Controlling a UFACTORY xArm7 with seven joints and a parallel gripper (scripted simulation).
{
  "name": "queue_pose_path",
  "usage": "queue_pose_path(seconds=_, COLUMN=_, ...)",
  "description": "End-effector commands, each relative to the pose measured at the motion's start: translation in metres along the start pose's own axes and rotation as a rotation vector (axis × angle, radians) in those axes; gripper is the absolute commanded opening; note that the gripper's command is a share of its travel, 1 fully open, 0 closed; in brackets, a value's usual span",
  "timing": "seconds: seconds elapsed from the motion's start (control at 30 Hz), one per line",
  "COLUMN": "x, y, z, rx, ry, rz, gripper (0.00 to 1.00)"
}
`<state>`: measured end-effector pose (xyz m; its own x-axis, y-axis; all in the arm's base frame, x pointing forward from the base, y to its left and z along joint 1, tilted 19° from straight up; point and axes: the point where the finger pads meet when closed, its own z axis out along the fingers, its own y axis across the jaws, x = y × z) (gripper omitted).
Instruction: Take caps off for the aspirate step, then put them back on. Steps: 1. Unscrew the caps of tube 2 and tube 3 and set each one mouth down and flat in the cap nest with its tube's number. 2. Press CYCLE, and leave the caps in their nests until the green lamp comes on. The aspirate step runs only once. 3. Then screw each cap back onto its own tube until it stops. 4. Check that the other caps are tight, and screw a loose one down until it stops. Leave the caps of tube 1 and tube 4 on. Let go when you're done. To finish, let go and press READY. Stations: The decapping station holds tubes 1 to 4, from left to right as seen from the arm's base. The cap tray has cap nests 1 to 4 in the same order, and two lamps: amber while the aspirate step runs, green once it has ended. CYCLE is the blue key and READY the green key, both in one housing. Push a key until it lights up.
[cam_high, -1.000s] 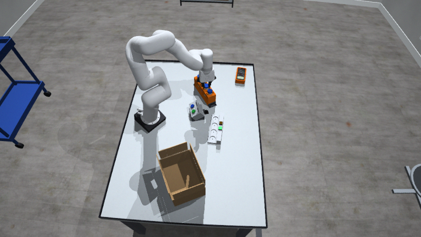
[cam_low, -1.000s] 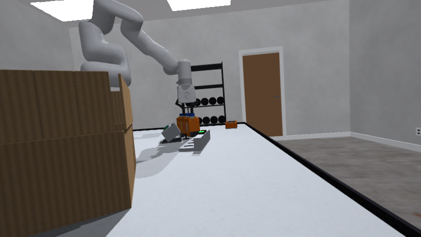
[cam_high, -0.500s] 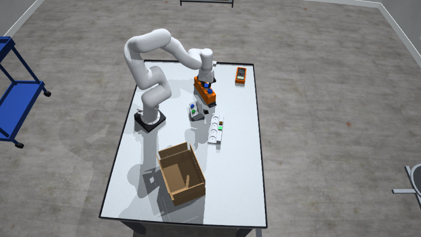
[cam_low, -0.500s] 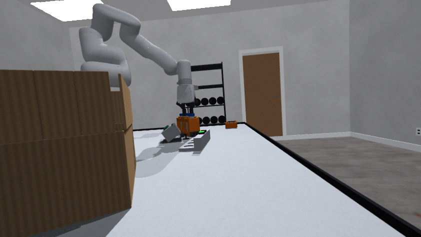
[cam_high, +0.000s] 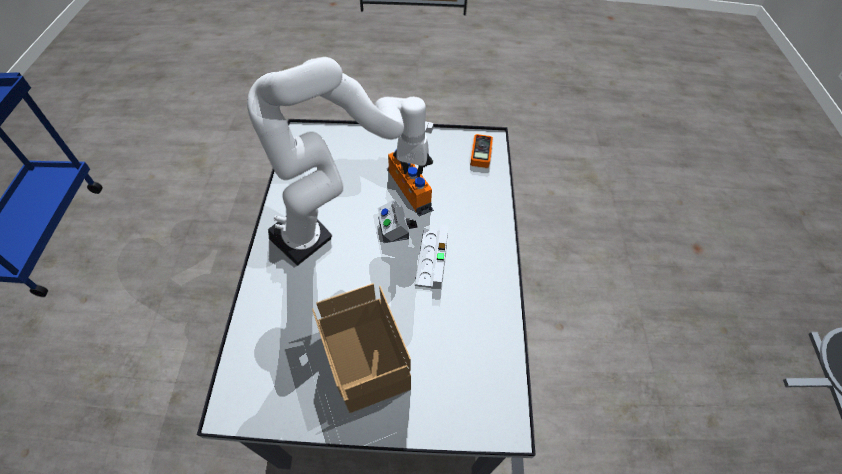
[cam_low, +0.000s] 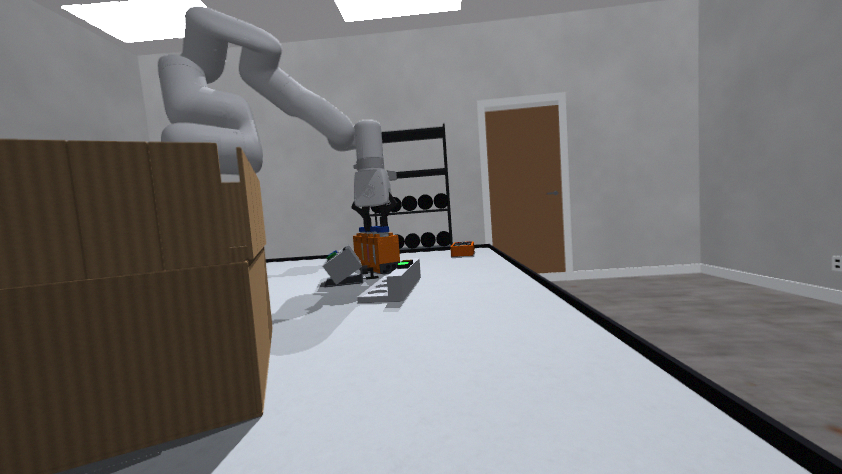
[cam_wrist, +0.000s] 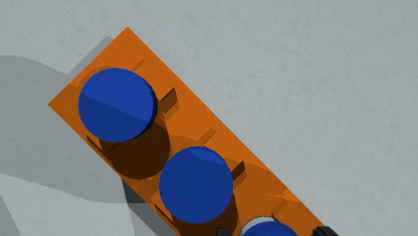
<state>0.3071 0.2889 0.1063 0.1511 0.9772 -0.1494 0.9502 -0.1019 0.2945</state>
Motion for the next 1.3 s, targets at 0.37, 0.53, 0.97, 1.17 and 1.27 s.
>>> queue_pose_path(seconds=0.37, x=0.0015, y=0.0008, z=-0.0018, rx=-0.004, ry=0.003, rz=-0.823, gripper=0.46)
queue_pose_path(seconds=0.53, x=0.0014, y=0.0008, z=-0.0017, rx=-0.004, ry=0.002, rz=-1.13, gripper=0.46)
queue_pose_path(seconds=0.97, x=0.0012, y=0.0008, z=-0.0018, rx=-0.005, ry=0.002, rz=-1.561, gripper=0.46)
queue_pose_path(seconds=1.17, x=0.0012, y=0.0008, z=-0.0018, rx=-0.005, ry=0.002, rz=-1.561, gripper=0.0)
queue_pose_path(seconds=1.27, x=0.0012, y=0.0008, z=-0.0018, rx=-0.005, ry=0.002, rz=-1.561, gripper=0.0)
